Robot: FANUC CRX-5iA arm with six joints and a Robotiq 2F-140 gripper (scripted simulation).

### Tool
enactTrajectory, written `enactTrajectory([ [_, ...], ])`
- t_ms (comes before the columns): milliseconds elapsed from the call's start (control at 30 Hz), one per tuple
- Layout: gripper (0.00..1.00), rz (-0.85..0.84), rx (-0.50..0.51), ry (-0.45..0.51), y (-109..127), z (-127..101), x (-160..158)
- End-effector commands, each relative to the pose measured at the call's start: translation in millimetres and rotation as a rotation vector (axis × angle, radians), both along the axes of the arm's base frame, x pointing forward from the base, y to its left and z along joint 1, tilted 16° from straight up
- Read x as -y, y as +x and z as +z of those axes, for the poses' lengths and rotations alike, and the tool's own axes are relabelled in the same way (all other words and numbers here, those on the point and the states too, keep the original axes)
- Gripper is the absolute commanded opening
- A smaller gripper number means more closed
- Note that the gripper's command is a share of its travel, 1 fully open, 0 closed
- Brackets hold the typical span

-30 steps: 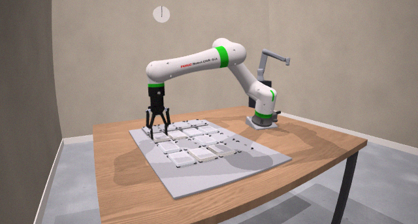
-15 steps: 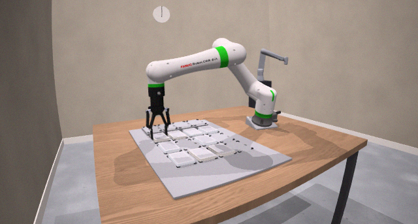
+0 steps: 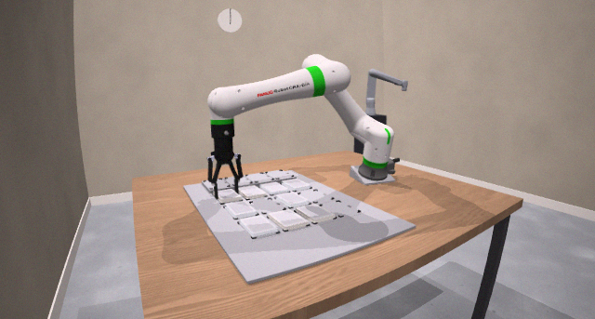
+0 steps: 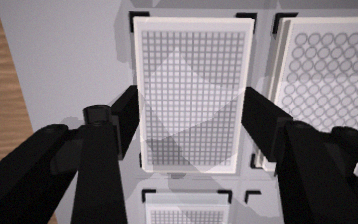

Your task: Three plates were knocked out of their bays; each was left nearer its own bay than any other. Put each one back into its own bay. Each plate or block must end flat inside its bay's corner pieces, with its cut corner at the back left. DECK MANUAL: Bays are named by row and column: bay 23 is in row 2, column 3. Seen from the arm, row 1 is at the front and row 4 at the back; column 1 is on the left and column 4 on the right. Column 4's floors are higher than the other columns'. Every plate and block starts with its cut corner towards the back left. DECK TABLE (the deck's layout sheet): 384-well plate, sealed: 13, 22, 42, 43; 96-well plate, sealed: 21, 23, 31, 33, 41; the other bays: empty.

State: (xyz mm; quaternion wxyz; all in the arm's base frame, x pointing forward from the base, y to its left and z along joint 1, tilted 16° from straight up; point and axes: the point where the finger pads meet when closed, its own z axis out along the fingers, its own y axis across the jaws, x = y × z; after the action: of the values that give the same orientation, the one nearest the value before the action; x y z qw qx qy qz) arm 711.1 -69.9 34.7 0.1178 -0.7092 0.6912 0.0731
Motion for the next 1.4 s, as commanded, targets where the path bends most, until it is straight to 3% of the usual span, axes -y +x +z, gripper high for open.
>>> enactTrajectory([
  [0,0.10,0.000,0.002,-0.001,0.6,1.3,0.6],
  [1133,0.10,0.000,0.002,-0.001,0.7,-0.7,0.0],
  [1167,0.70,0.000,0.002,-0.001,0.7,-0.5,0.1],
  [1367,0.70,0.000,0.002,-0.001,0.7,-0.5,0.1],
])
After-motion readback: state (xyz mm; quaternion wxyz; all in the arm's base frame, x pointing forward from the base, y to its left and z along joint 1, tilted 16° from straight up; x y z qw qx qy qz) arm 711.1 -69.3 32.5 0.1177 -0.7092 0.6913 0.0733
